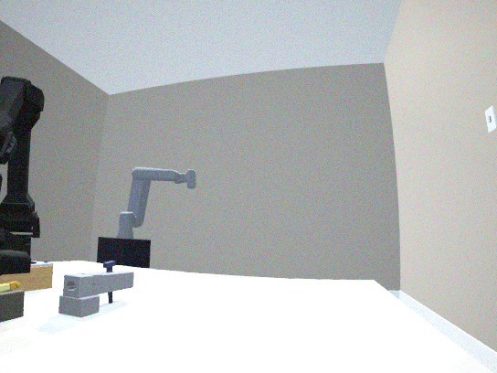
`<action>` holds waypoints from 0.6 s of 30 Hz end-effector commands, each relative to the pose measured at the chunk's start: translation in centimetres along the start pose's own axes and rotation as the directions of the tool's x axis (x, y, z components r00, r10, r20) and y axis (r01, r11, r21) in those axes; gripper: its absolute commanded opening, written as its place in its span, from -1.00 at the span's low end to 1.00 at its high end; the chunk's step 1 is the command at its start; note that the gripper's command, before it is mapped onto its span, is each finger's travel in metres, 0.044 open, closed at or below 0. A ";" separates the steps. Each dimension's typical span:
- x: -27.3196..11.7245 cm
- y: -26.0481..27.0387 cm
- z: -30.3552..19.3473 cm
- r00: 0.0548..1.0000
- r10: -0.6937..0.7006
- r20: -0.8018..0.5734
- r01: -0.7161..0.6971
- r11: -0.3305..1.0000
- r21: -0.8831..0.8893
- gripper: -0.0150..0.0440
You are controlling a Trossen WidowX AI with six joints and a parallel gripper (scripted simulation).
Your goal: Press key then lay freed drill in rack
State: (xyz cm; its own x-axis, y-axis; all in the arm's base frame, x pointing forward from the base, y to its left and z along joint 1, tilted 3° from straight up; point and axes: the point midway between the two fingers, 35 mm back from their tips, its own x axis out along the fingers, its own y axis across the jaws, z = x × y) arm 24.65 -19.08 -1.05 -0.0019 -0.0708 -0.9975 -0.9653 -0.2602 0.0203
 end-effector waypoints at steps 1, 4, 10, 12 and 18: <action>0.5 0.0 0.6 1.000 0.006 0.015 -0.006 1.000 -0.003 -0.49; 0.5 0.0 0.6 1.000 0.006 0.015 -0.006 1.000 -0.003 -0.49; 0.4 0.0 0.6 1.000 0.006 0.015 -0.006 1.000 -0.003 -0.49; 0.4 0.0 0.7 1.000 0.006 0.015 -0.006 1.000 -0.003 -0.49; 0.4 -0.1 0.7 1.000 0.006 0.015 -0.006 1.000 -0.003 -0.49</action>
State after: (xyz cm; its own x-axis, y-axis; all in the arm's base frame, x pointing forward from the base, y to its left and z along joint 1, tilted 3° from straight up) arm 24.65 -19.08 -1.04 -0.0033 -0.0737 -0.9973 -0.9660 -0.2576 0.0223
